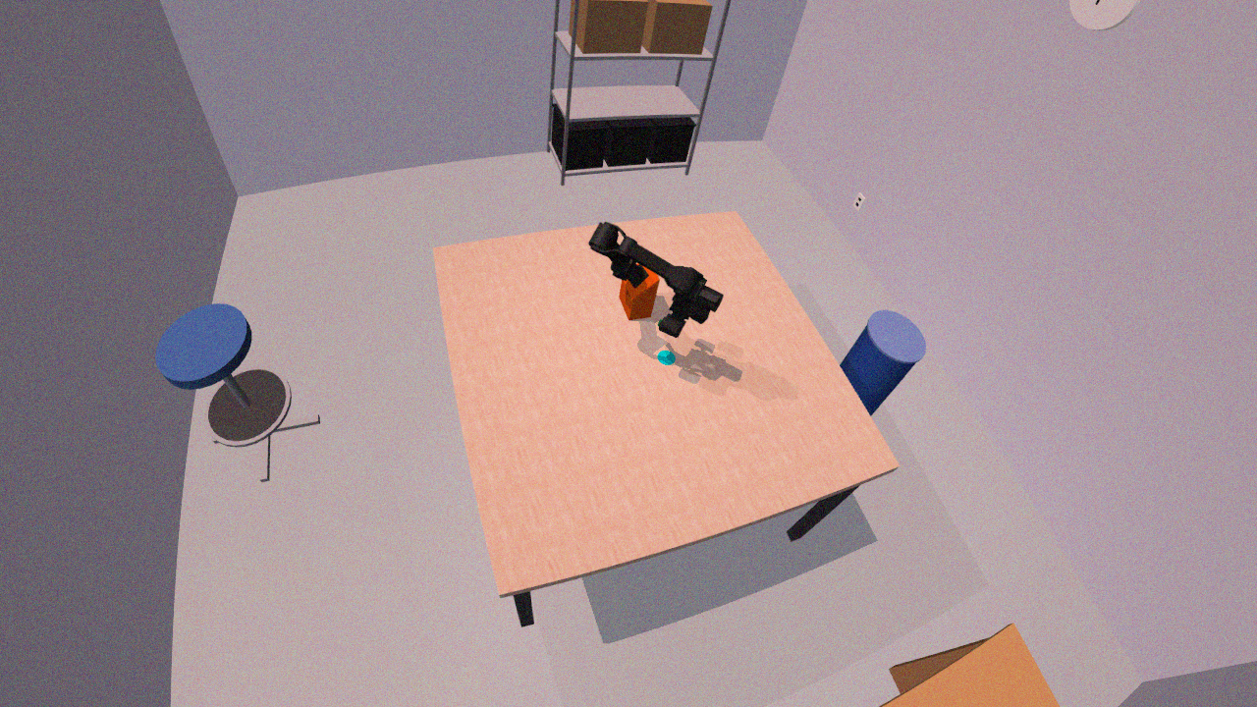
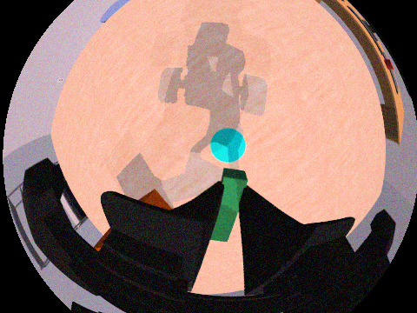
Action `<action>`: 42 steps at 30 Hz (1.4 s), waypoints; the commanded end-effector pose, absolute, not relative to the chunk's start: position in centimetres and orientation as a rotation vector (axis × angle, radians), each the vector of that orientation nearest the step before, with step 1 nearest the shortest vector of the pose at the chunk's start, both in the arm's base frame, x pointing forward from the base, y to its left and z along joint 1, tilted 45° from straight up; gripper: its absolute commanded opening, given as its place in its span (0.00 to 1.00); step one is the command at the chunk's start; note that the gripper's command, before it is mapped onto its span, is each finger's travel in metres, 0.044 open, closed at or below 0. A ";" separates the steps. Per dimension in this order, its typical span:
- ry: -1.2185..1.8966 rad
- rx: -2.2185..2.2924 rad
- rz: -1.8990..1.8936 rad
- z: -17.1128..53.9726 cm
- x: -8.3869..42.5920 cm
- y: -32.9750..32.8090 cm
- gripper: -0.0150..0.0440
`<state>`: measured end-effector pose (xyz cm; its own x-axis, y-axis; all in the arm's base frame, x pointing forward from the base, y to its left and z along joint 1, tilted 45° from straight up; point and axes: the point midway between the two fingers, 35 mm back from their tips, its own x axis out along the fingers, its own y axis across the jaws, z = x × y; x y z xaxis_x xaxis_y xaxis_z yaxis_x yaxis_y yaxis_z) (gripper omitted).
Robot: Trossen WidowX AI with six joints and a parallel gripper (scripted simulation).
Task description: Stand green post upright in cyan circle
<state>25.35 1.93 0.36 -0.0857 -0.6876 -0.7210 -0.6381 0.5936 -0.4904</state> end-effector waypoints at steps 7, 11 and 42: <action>1.785 -1.014 -0.021 -0.3 24.9 1.7 0.29; 1.786 -0.987 -0.001 -0.6 24.8 1.5 0.29; 1.752 -0.800 0.151 -2.2 23.8 0.8 0.29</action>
